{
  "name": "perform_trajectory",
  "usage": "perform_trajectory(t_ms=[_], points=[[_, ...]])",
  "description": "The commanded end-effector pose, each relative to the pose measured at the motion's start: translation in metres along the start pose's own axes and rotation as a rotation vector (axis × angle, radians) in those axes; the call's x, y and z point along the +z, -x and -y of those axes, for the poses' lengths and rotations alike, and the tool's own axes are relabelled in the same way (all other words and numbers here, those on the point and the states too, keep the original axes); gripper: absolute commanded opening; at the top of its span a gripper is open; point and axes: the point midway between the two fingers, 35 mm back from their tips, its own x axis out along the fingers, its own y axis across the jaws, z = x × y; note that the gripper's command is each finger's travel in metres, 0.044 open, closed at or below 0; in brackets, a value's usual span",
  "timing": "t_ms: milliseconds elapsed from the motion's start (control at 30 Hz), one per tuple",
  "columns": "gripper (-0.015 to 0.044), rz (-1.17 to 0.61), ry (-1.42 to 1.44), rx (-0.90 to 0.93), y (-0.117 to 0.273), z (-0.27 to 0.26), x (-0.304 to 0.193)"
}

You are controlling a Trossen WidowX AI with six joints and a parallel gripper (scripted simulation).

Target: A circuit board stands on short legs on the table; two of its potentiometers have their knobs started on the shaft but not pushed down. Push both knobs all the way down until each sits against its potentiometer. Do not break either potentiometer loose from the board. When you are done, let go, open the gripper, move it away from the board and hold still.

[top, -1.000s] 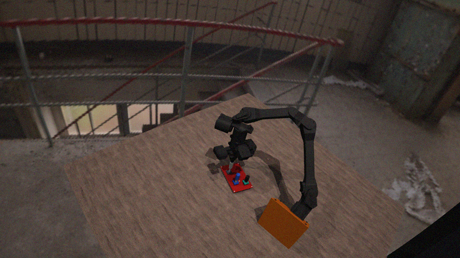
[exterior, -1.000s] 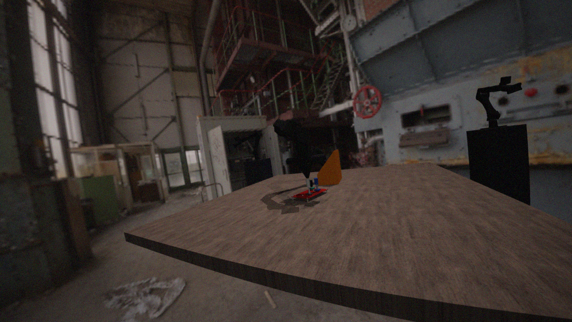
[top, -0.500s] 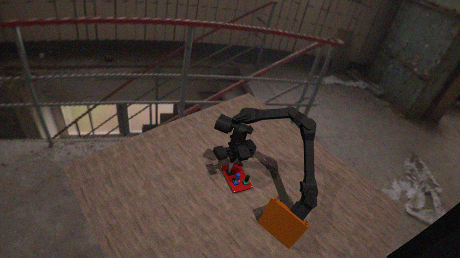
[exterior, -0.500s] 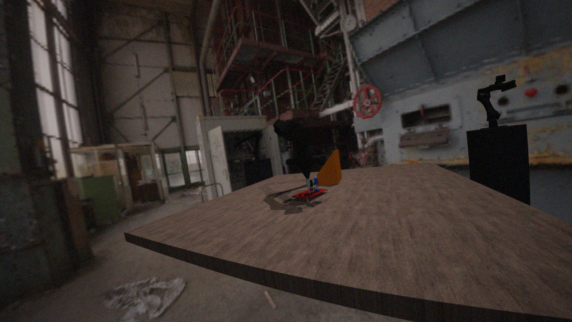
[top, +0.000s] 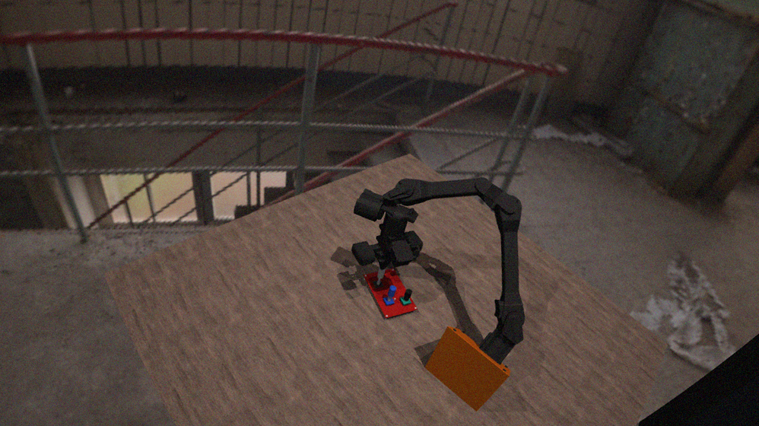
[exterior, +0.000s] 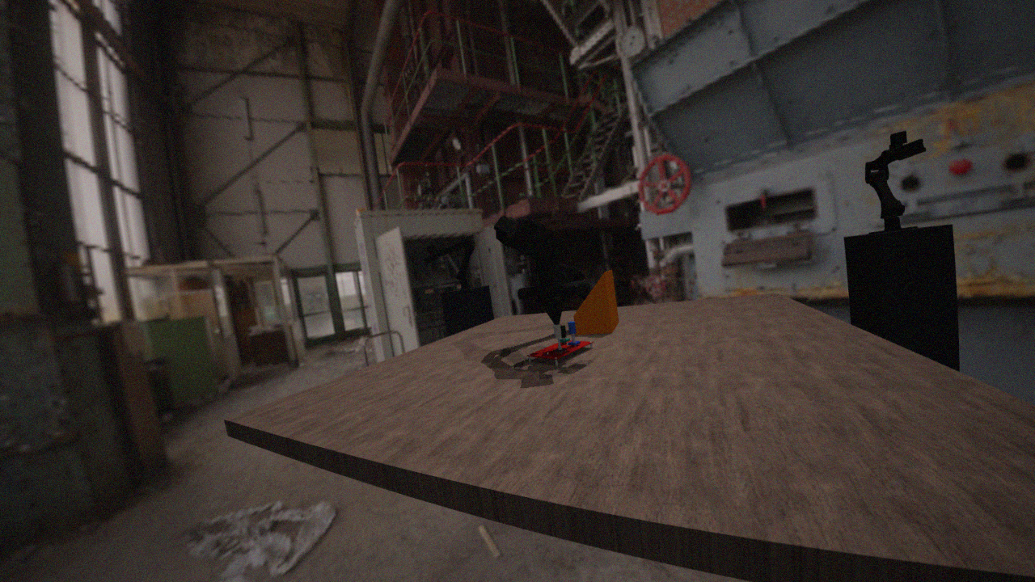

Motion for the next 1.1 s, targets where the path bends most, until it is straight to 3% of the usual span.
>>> perform_trajectory(t_ms=[0, 1067], points=[[0.0000, -0.001, 0.004, 0.006, 0.000, -0.001, 0.000], [0.0000, -0.001, 0.004, 0.007, -0.012, -0.001, 0.000]])
